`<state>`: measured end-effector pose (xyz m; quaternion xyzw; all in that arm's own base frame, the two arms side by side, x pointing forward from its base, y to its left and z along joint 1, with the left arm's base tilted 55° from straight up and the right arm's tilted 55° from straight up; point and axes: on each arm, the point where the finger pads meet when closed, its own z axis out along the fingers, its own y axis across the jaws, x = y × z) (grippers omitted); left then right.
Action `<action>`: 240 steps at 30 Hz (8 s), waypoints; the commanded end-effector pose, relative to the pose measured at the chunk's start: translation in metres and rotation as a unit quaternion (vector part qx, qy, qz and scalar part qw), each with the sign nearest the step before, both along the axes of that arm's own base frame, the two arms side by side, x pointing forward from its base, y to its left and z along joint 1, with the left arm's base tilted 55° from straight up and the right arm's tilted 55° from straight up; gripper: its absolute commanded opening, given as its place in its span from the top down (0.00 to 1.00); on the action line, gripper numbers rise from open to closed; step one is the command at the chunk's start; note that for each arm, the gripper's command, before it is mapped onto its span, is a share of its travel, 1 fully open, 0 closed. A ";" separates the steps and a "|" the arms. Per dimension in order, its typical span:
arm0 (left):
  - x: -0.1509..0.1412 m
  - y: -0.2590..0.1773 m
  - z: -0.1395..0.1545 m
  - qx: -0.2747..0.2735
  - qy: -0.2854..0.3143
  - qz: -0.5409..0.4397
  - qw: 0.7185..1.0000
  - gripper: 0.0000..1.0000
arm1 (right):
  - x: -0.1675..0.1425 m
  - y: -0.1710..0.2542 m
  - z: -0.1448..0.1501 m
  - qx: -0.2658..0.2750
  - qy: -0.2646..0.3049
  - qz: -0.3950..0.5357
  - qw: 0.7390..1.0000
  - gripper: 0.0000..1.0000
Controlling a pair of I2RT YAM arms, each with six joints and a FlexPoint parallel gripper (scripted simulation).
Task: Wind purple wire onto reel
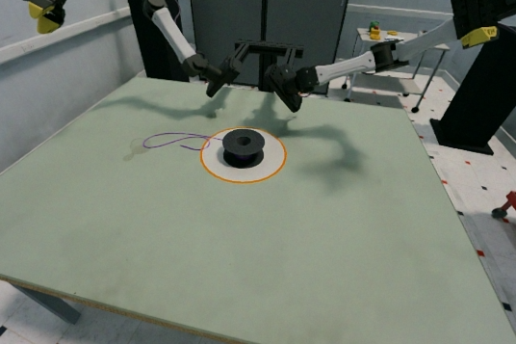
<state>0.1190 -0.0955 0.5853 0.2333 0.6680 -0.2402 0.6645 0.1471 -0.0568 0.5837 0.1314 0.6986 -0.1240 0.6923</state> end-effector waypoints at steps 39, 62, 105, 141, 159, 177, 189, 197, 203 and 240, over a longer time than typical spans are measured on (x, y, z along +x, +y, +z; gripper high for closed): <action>0.032 0.075 0.000 0.005 -0.003 0.272 0.962 0.00 | -0.127 -0.094 0.002 -0.007 0.000 -0.511 0.859 0.00; 0.034 0.094 0.000 0.005 -0.002 0.331 0.944 0.00 | -0.163 -0.095 0.002 -0.007 0.001 -0.611 0.792 0.00; 0.112 0.095 -0.020 0.005 -0.002 0.335 0.942 0.00 | -0.176 -0.173 -0.019 -0.007 0.001 -0.617 0.787 0.00; 0.253 0.095 -0.174 0.005 -0.002 0.335 0.942 0.00 | -0.193 -0.313 -0.172 -0.007 0.001 -0.617 0.787 0.00; 0.256 0.095 -0.183 0.005 -0.002 0.335 0.942 0.00 | -0.193 -0.316 -0.182 -0.007 0.001 -0.617 0.787 0.00; 0.256 0.095 -0.183 0.005 -0.002 0.335 0.942 0.00 | -0.191 -0.317 -0.184 -0.005 0.005 -0.615 0.788 0.00; 0.256 0.095 -0.183 0.005 -0.002 0.335 0.942 0.00 | -0.152 -0.328 -0.215 0.013 0.063 -0.585 0.808 0.05; 0.256 0.095 -0.183 0.005 -0.002 0.335 0.942 0.00 | -0.075 -0.329 -0.273 0.026 0.186 -0.512 0.838 0.13; 0.256 0.095 -0.183 0.005 -0.002 0.335 0.942 0.00 | -0.025 -0.316 -0.311 0.016 0.275 -0.451 0.849 0.19; 0.256 0.095 -0.183 0.005 -0.002 0.335 0.942 0.00 | 0.133 -0.014 -0.498 -0.546 0.708 0.140 0.426 0.67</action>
